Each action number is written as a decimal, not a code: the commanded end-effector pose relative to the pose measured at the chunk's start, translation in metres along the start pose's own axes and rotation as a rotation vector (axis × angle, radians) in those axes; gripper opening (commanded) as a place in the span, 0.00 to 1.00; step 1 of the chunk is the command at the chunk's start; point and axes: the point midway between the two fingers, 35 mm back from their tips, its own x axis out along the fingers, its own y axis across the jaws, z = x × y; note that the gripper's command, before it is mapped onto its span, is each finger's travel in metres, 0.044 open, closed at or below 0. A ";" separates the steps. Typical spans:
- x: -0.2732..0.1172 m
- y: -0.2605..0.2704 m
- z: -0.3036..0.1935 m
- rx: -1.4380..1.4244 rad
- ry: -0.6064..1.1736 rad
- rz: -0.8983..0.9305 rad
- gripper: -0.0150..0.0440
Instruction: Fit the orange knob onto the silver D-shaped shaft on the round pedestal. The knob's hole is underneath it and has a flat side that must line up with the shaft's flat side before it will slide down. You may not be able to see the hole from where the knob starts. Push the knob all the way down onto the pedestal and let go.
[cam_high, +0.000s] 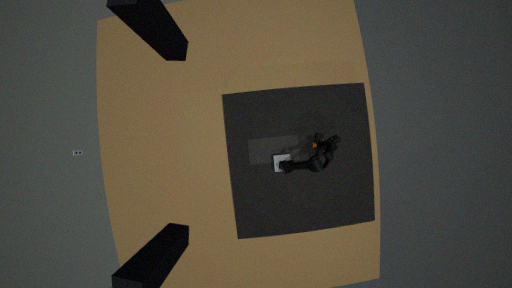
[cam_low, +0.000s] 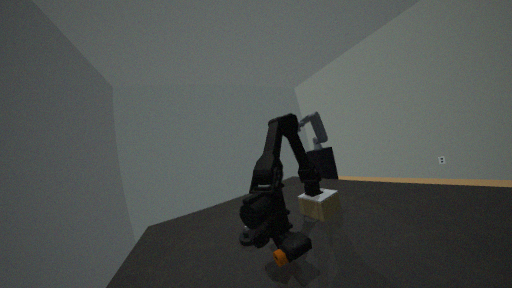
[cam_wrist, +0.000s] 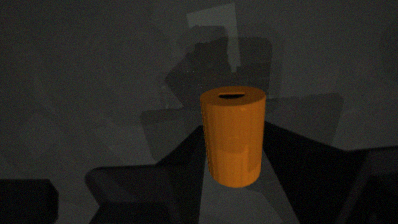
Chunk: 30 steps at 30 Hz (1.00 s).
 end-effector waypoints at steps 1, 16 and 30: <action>-0.001 0.001 0.001 0.148 -0.002 0.004 0.56; -0.001 0.001 0.001 0.433 -0.001 0.004 0.56; -0.001 0.001 0.001 0.812 0.000 0.004 0.56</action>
